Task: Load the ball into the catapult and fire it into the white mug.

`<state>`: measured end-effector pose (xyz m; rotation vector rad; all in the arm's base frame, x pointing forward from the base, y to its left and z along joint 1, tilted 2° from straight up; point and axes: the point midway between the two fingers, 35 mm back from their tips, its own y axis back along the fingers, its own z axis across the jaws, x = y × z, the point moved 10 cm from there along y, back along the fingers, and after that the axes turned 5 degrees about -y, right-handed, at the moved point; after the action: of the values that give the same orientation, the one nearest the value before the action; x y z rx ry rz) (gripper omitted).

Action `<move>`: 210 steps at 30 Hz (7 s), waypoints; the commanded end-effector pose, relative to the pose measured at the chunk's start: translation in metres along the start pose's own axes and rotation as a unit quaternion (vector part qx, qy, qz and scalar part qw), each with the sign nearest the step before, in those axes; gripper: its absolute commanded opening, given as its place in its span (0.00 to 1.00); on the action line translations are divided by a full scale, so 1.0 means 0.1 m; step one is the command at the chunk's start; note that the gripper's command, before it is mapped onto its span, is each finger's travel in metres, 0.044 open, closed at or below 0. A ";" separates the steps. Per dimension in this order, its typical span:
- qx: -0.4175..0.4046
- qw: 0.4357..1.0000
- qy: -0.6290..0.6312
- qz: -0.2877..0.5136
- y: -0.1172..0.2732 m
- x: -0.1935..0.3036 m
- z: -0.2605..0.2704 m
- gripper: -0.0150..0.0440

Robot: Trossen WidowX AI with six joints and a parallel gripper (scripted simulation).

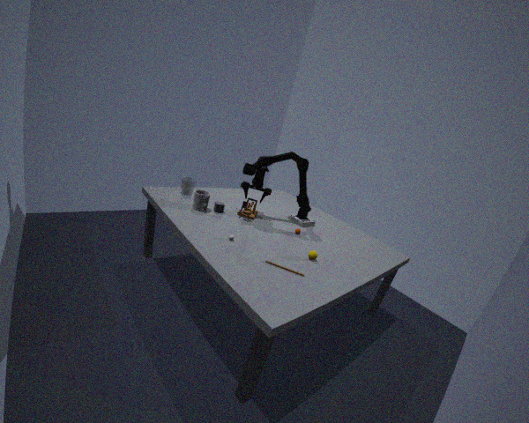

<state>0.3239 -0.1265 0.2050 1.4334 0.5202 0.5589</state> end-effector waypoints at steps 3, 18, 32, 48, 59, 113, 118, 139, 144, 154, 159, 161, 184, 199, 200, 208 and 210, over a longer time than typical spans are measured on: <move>0.004 1.000 -0.002 -0.002 -0.12 0.00 0.00 1.00; 0.004 1.000 -0.002 -0.002 -0.36 0.00 0.00 1.00; 0.002 1.000 -0.001 -0.001 -0.48 0.01 -0.01 0.96; 0.002 1.000 -0.001 -0.001 -0.48 0.01 -0.01 0.44; 0.003 1.000 0.011 -0.001 0.02 0.01 0.00 0.25; 0.003 0.873 0.487 0.001 -0.26 0.16 0.23 0.25; 0.003 0.873 0.487 0.000 -0.34 0.16 0.24 0.25; 0.007 0.875 0.485 0.000 -0.45 0.17 0.23 0.57; 0.007 0.875 0.485 0.000 -0.45 0.17 0.23 0.79; 0.007 0.875 0.485 0.000 0.46 0.17 0.25 1.00; 0.002 0.873 0.487 0.000 0.39 0.18 0.26 1.00; 0.002 0.873 0.487 0.000 0.39 0.18 0.26 1.00; 0.003 0.874 0.486 0.001 -0.11 0.16 0.23 1.00; 0.003 0.874 0.486 0.000 -0.36 0.16 0.23 1.00; 0.003 0.874 0.486 0.000 -0.37 0.16 0.22 1.00; 0.003 0.874 0.486 0.000 -0.50 0.15 0.22 1.00; 0.003 0.874 0.486 0.000 -0.51 0.15 0.22 1.00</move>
<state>0.3523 -0.1361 0.1607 1.0685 1.3027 1.2826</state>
